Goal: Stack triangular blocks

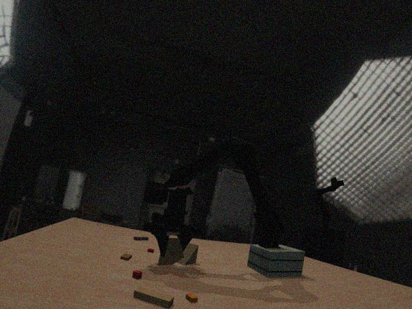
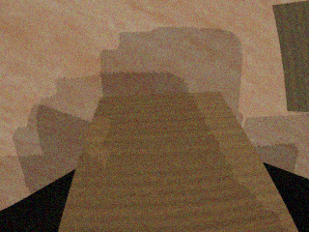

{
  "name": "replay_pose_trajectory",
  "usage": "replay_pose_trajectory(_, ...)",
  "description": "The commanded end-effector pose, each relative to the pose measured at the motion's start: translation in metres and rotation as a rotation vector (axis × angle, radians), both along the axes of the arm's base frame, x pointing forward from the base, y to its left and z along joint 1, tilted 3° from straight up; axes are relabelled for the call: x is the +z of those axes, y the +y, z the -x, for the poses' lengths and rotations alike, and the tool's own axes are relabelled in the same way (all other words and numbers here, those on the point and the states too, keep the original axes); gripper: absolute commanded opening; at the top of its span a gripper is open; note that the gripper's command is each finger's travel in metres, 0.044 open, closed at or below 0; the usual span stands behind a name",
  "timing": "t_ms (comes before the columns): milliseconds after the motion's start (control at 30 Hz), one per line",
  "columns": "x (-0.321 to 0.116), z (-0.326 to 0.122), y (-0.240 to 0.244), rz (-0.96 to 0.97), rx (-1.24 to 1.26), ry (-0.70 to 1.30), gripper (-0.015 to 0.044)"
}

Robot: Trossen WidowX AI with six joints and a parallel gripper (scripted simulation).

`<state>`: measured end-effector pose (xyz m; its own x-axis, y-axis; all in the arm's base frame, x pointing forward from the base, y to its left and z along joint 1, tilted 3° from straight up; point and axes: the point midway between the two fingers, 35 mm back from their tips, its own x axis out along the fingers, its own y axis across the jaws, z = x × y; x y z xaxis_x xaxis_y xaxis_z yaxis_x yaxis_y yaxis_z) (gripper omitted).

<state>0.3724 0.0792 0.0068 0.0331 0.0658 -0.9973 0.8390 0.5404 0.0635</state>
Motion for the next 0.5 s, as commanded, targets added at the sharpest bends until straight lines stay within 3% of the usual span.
replay_pose_trajectory(0,0.003,-0.006,-0.007,-0.106,0.010,0.061,0.0000)
replay_pose_trajectory(467,0.005,-0.019,-0.028,-0.394,0.031,0.249,0.0000)
